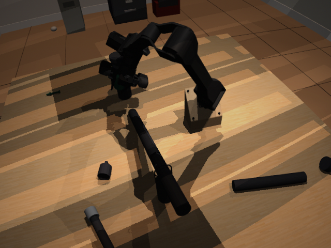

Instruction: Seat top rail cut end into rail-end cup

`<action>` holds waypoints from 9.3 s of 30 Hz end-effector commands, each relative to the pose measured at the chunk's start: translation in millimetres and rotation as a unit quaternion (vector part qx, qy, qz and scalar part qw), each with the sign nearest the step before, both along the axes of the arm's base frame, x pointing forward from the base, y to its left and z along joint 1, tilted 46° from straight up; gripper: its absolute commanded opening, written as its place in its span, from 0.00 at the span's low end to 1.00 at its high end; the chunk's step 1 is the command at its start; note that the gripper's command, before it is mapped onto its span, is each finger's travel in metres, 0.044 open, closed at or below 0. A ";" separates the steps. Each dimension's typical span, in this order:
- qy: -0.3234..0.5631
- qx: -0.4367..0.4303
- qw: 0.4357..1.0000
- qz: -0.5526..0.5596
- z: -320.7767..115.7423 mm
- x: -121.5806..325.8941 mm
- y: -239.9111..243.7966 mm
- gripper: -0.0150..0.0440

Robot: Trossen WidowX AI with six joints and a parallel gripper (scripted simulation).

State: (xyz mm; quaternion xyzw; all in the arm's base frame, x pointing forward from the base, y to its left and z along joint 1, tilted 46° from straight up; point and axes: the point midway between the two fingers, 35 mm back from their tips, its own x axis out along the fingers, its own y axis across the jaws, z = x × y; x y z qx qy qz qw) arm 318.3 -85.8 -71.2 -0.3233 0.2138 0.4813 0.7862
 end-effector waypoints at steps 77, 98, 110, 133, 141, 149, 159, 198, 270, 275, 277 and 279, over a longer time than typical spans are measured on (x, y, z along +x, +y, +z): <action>-0.086 0.007 0.992 0.087 9.3 -23.4 -3.4 0.88; 0.066 0.105 0.991 -0.052 93.2 -31.4 -5.5 1.00; 0.375 0.293 0.810 -0.342 184.7 -58.3 7.3 1.00; 0.434 0.320 0.746 -0.390 197.5 -64.1 13.7 1.00; 0.615 0.310 0.522 -0.502 181.8 -58.7 44.8 1.00; 0.706 0.228 0.211 -0.636 164.0 -58.7 80.9 1.00; 0.703 0.196 0.113 -0.674 158.9 -59.8 91.3 1.00; 0.703 0.197 0.113 -0.674 119.9 -62.9 130.7 1.00; 0.606 0.205 0.152 -0.753 121.8 -55.8 107.1 0.25; 0.604 0.205 0.153 -0.755 122.6 -55.8 106.0 0.25; 0.604 0.205 0.153 -0.755 122.6 -55.8 106.0 0.25; 0.604 0.205 0.153 -0.755 122.6 -55.8 106.0 0.25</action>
